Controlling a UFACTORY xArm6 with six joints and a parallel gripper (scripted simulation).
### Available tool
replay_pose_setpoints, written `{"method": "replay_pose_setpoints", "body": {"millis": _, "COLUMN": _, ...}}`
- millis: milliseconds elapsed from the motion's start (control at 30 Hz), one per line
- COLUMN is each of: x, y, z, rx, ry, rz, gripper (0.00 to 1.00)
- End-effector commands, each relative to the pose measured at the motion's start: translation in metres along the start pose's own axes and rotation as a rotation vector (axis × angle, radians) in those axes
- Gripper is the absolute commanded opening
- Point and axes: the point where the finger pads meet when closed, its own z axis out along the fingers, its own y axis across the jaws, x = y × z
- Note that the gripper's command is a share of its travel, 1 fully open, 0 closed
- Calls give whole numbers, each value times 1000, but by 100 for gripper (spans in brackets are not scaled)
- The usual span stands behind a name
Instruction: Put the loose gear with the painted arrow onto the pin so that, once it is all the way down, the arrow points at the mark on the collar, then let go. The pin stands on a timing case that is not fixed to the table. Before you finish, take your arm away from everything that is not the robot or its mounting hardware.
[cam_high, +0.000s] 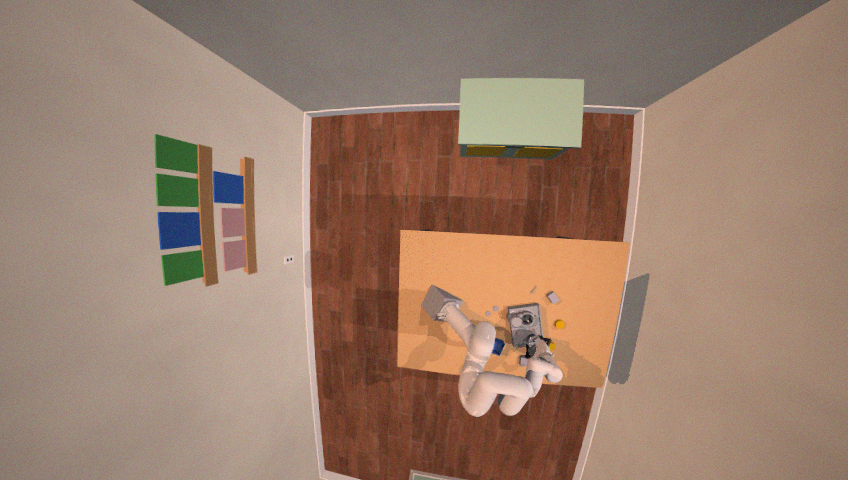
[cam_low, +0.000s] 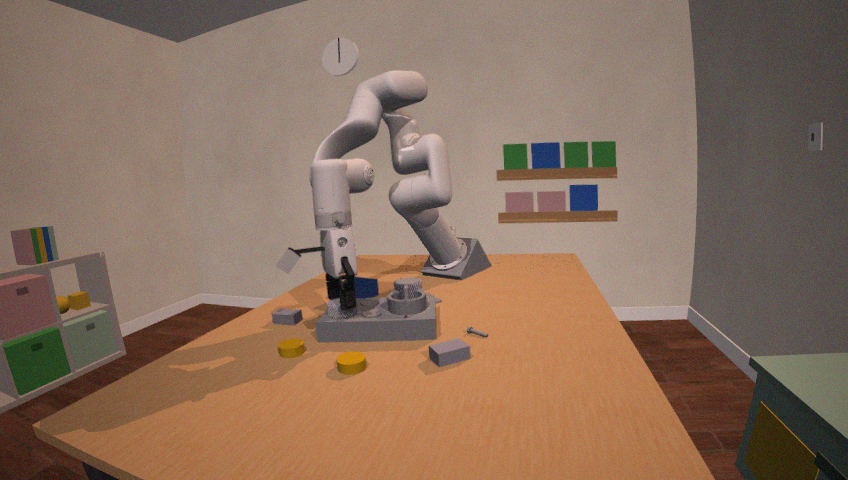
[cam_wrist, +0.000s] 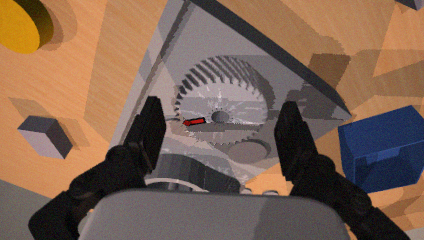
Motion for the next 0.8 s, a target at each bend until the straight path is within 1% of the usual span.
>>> {"method": "replay_pose_setpoints", "body": {"millis": 0, "x": 1, "y": -1, "z": 3, "rx": 2, "ry": 3, "rz": 0, "gripper": 93}}
{"method": "replay_pose_setpoints", "body": {"millis": 467, "x": 1, "y": -1, "z": 15, "rx": 2, "ry": 3, "rz": 0, "gripper": 93}}
{"method": "replay_pose_setpoints", "body": {"millis": 767, "x": 1, "y": -1, "z": 18, "rx": 2, "ry": 3, "rz": 0, "gripper": 93}}
